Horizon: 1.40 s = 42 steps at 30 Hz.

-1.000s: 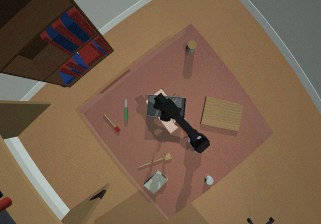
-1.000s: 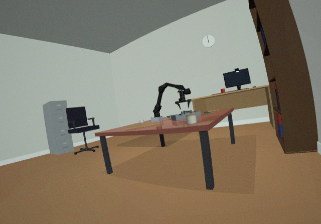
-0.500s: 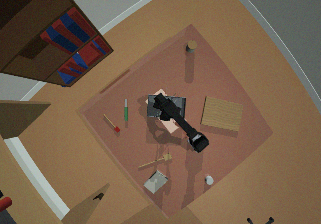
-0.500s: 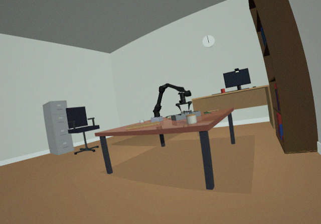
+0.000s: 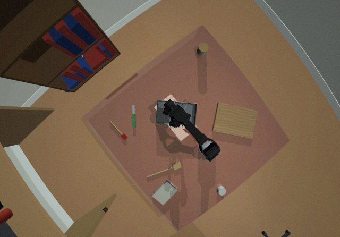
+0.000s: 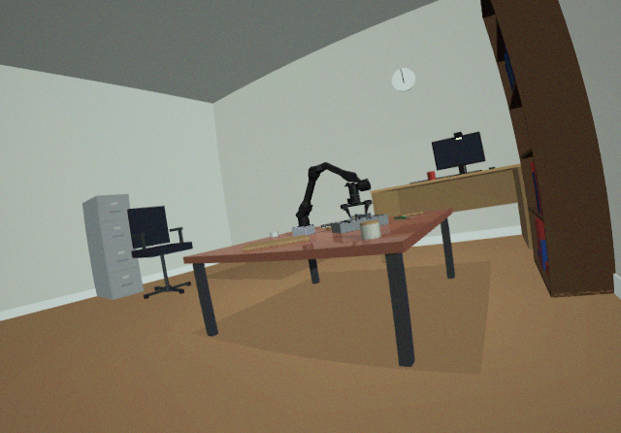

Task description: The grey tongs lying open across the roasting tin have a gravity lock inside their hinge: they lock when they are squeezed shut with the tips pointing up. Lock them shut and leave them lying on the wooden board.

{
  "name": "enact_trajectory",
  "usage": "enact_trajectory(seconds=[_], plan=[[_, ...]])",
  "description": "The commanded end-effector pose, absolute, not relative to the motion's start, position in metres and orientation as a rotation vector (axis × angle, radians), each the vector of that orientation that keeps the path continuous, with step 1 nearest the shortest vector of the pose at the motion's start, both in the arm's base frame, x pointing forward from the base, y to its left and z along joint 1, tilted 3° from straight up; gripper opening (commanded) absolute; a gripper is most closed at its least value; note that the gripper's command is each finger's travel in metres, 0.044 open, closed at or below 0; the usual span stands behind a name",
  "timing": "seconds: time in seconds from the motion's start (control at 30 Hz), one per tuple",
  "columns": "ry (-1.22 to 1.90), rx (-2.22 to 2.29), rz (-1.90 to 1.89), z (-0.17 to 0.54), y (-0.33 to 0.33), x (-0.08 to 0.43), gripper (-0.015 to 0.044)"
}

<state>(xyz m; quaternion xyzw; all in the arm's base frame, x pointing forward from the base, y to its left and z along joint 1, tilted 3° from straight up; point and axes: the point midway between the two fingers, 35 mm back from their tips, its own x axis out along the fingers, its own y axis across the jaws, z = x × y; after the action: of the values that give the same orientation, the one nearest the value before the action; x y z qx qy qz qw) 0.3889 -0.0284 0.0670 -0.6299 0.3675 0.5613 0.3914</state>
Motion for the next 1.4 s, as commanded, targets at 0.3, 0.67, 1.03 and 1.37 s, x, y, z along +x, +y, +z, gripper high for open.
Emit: enact_trajectory(seconds=[0.3, 0.67, 1.03, 1.37], plan=[[0.935, -1.592, 1.431, 0.044, -0.028, 0.388, 0.044], [0.935, -1.597, 1.428, 0.04, -0.029, 0.388, 0.0335], [0.935, -1.597, 1.428, 0.04, -0.029, 0.388, 0.0222], [0.935, -1.597, 1.428, 0.04, -0.029, 0.388, 0.0156]])
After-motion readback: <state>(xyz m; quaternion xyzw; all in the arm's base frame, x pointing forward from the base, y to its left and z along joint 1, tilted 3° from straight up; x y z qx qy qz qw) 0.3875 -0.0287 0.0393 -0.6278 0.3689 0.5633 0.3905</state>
